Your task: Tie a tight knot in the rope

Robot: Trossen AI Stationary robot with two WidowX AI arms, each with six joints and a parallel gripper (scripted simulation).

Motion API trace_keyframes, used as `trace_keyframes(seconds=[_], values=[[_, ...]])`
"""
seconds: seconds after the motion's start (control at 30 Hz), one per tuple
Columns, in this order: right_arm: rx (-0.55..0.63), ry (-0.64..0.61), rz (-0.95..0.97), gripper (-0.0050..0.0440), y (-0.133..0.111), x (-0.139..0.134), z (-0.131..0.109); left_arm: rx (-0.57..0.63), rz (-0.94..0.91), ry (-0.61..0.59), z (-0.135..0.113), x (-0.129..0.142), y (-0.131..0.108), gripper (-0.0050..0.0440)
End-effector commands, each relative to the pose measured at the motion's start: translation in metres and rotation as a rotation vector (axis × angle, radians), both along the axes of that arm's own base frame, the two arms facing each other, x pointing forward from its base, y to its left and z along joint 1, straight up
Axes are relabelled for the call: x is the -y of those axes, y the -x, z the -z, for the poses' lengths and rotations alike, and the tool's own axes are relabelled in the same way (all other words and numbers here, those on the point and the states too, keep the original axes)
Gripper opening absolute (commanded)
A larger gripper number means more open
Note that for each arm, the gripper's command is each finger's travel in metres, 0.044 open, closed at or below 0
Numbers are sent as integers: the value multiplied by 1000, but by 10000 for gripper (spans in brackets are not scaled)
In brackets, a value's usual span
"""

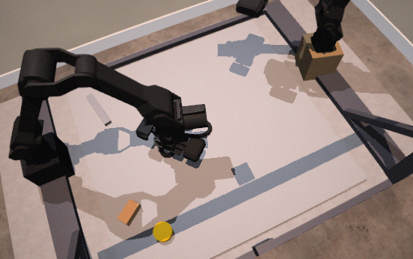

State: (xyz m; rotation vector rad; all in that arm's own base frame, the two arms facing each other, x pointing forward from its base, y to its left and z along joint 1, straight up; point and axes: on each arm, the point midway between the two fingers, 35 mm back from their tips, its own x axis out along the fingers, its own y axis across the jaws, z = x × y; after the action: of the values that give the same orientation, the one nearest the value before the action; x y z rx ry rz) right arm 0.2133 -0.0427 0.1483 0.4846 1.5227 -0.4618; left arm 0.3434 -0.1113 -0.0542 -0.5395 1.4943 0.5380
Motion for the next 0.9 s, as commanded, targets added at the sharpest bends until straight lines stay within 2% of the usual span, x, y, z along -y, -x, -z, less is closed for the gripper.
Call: trace_keyframes(seconds=[0.0, 0.87], values=[[18, -1, -4, 100, -1, 0, -4, 20, 1, 11, -7, -2, -9, 35], [18, -1, -4, 100, -1, 0, -4, 21, 1, 9, -7, -16, -24, 35]])
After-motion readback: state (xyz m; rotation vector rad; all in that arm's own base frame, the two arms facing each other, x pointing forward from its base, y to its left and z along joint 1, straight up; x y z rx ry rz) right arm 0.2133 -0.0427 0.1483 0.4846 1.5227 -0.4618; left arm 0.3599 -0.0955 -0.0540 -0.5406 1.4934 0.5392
